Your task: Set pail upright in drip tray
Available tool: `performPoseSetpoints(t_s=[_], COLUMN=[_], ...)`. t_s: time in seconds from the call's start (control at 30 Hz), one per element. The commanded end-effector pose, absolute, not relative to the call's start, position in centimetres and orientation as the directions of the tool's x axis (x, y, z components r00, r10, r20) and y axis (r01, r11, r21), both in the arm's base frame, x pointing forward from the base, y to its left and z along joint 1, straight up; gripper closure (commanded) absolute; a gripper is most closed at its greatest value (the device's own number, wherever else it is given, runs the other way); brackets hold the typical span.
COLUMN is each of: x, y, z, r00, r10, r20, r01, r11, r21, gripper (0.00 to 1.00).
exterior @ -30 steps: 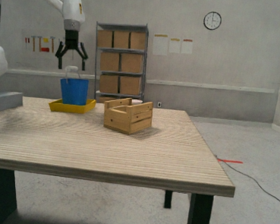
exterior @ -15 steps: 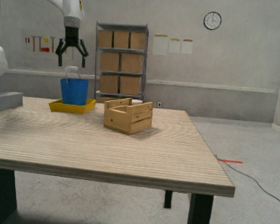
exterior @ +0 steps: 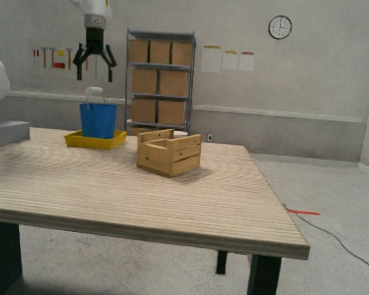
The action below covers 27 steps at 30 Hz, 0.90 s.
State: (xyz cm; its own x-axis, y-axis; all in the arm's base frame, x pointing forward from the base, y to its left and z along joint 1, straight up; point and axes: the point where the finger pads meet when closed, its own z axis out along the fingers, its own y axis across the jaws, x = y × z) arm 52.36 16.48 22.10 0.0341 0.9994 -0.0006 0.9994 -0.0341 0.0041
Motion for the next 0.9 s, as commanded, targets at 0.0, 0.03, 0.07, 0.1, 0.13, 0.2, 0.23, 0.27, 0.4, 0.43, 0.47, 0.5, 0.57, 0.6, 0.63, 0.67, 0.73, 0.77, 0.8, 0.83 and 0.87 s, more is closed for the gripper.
performPoseSetpoints(t_s=[0.0, 0.03, 0.07, 0.1, 0.13, 0.2, 0.23, 0.27, 0.4, 0.43, 0.47, 0.5, 0.57, 0.6, 0.63, 0.67, 0.73, 0.77, 0.8, 0.83, 0.87], x=[52.3, 52.3, 52.3, 52.3, 52.3, 52.3, 52.3, 52.3, 52.3, 52.3, 52.3, 52.3, 52.3, 52.3, 52.3, 52.3, 52.3, 52.2, 52.2, 52.2, 52.2], y=[16.8, 16.8, 16.8, 16.8, 16.8, 16.8, 16.8, 16.8, 16.8, 16.8, 16.8, 16.8, 16.8, 16.8, 16.8, 16.8, 16.8, 16.8, 16.8, 16.8, 16.8], z=[23.3, 23.5, 23.7, 23.9, 24.1, 24.5, 24.6, 24.7, 25.2, 25.2, 25.2, 25.2, 25.4, 25.4, 25.4, 25.5, 25.4, 25.4, 25.4, 25.4, 25.4], r00=[0.033, 0.033, 0.033, 0.033, 0.033, 0.033, 0.033, 0.033, 0.033, 0.033, 0.033, 0.033, 0.033, 0.033, 0.033, 0.033, 0.033, 0.033, 0.033, 0.033, 0.033], r10=[0.999, 0.999, 0.999, 0.999, 0.999, 0.999, 0.999, 0.999, 0.999, 0.999, 0.999, 0.999, 0.999, 0.999, 0.999, 0.999, 0.999, 0.999, 0.999, 0.999, 0.999], r20=[0.001, 0.001, 0.001, 0.001, 0.001, 0.001, 0.001, 0.001, 0.001, 0.001, 0.001, 0.001, 0.001, 0.001, 0.001, 0.001, 0.0, 0.0, 0.0, 0.0, 0.0], r01=[0.999, 0.999, 0.999, 0.999, 0.999, 0.999, 0.999, 0.999, 0.999, 0.999, 0.999, 0.999, 0.999, 0.999, 0.999, 0.999, 0.999, 0.999, 0.999, 0.999, 0.999], r11=[-0.033, -0.033, -0.033, -0.033, -0.033, -0.033, -0.033, -0.033, -0.033, -0.033, -0.033, -0.033, -0.033, -0.033, -0.033, -0.033, -0.033, -0.033, -0.033, -0.033, -0.033], r21=[0.003, 0.003, 0.003, 0.003, 0.003, 0.003, 0.003, 0.003, 0.002, 0.002, 0.002, 0.001, 0.002, 0.002, 0.002, 0.002, 0.001, 0.0, 0.0, 0.0, 0.0], gripper=[0.0, 0.0, 0.0, 0.0, 0.0, 0.0, 0.0, 0.0, 0.0, 0.0, 0.0, 0.0, 0.0, 0.0, 0.0, 0.0, 0.0, 0.0, 0.0, 0.0, 0.0])
